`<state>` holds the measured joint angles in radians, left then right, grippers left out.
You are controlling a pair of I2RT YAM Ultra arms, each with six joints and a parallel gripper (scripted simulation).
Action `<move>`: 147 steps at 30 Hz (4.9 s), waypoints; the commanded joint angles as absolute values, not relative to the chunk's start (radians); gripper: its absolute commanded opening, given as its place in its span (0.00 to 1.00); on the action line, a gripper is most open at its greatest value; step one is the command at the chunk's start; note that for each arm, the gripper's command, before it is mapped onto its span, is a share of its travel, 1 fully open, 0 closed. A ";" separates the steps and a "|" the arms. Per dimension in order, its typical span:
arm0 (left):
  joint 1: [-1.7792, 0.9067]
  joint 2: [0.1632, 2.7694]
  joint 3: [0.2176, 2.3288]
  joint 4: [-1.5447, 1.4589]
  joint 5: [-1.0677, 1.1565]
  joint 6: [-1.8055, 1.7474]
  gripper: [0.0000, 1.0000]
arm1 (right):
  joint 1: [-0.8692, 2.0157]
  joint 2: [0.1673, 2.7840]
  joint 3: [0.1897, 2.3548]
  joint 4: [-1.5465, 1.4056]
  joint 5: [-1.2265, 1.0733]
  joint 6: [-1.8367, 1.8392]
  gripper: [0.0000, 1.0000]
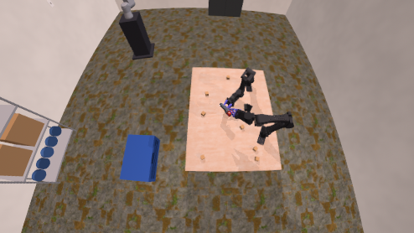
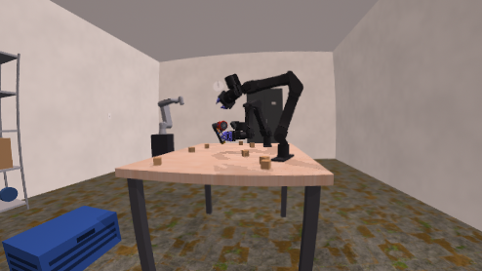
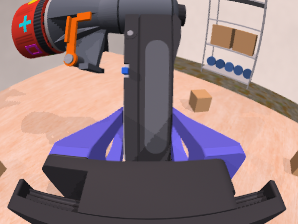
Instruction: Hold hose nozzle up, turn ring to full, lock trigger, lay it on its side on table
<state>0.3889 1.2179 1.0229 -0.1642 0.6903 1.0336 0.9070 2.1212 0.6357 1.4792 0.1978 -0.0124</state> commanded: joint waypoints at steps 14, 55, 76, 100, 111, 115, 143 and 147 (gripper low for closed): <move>0.241 1.345 1.155 -0.510 0.446 0.435 0.37 | 0.913 2.082 0.665 1.571 0.197 -0.001 0.35; -0.159 1.755 1.873 -1.262 -0.147 -1.026 0.37 | 0.913 2.082 0.665 1.571 0.197 -0.001 0.35; -0.232 1.842 1.982 -1.392 -0.267 -1.307 0.37 | 0.913 2.082 0.665 1.571 0.197 -0.001 0.35; -0.210 1.867 1.852 -1.253 -0.258 -1.286 0.37 | 0.913 2.082 0.665 1.571 0.197 -0.001 0.35; -0.197 1.901 1.797 -1.186 -0.264 -1.274 0.37 | 0.913 2.081 0.665 1.571 0.195 -0.001 0.35; -0.195 1.849 1.820 -1.183 -0.266 -1.275 0.37 | 0.913 2.081 0.664 1.571 0.191 -0.001 0.35; -0.192 1.917 1.872 -1.213 -0.259 -1.269 0.37 | 0.913 2.083 0.664 1.571 0.193 -0.003 0.35; -0.200 1.928 1.889 -1.206 -0.258 -1.269 0.37 | 0.913 2.083 0.664 1.571 0.193 -0.003 0.35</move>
<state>-0.2085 1.9240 1.8484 -1.2106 -0.2436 -1.2823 0.9066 2.1212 0.6361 1.4658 0.2054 -0.0120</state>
